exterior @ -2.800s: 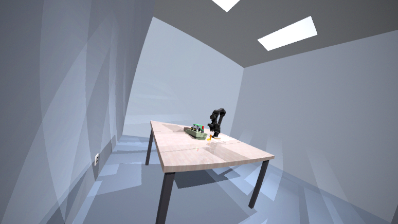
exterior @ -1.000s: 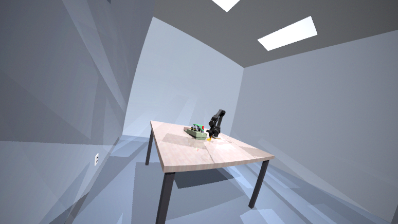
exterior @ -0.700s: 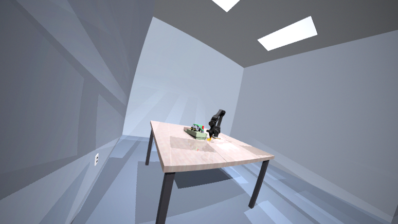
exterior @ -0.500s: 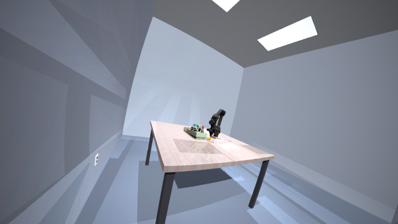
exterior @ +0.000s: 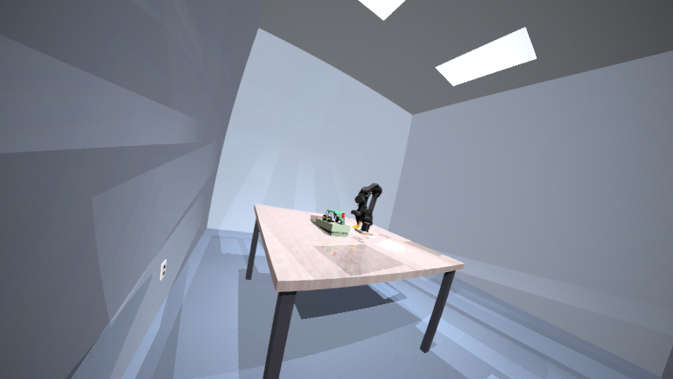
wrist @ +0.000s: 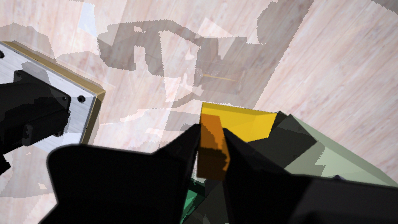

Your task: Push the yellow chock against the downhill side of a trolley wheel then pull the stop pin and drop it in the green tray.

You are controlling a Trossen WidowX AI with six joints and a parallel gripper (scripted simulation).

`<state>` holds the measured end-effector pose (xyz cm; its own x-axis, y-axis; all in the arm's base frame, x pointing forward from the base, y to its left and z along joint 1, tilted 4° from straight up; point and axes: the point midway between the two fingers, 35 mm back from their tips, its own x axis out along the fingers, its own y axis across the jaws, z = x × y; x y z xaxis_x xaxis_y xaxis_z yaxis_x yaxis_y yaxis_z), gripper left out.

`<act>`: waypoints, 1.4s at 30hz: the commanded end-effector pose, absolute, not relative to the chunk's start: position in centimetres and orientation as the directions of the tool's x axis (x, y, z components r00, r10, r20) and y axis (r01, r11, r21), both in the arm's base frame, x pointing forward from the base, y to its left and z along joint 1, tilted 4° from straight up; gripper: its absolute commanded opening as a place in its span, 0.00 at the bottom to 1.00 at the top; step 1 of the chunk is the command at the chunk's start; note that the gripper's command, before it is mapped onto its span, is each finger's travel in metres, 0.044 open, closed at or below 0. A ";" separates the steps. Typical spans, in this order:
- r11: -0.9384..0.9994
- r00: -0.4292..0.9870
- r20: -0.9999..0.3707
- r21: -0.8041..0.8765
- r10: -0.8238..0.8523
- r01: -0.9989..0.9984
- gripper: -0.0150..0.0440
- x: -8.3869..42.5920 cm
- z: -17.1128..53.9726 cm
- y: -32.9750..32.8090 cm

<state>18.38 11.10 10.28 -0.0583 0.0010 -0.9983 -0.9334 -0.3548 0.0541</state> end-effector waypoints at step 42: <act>0.148 -0.052 -0.999 0.053 0.008 -0.988 0.25 19.3 17.8 11.5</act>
